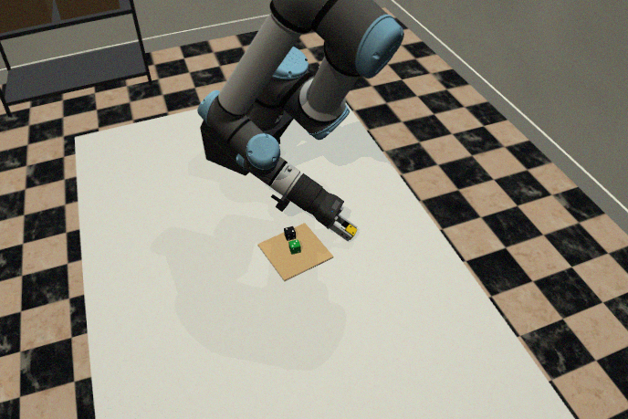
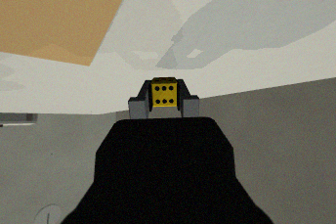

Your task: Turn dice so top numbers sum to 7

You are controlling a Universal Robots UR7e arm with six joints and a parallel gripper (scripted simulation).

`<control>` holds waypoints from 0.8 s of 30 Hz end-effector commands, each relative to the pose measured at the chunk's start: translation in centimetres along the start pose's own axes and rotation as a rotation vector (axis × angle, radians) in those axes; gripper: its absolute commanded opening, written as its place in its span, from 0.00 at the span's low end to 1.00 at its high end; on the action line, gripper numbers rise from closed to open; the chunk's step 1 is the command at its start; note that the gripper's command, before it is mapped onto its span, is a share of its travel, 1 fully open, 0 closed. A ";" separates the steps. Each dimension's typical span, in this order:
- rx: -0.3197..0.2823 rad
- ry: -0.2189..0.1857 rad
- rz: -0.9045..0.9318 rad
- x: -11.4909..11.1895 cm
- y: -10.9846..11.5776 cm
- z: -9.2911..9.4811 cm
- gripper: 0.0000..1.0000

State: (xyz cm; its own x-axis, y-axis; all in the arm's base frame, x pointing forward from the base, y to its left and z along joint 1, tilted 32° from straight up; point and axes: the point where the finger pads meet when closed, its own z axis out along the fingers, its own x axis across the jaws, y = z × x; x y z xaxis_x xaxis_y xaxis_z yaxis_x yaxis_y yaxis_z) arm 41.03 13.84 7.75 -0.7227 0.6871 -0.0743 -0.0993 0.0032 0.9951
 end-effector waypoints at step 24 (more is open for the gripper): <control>0.000 0.000 0.000 0.0 -0.9 0.5 0.49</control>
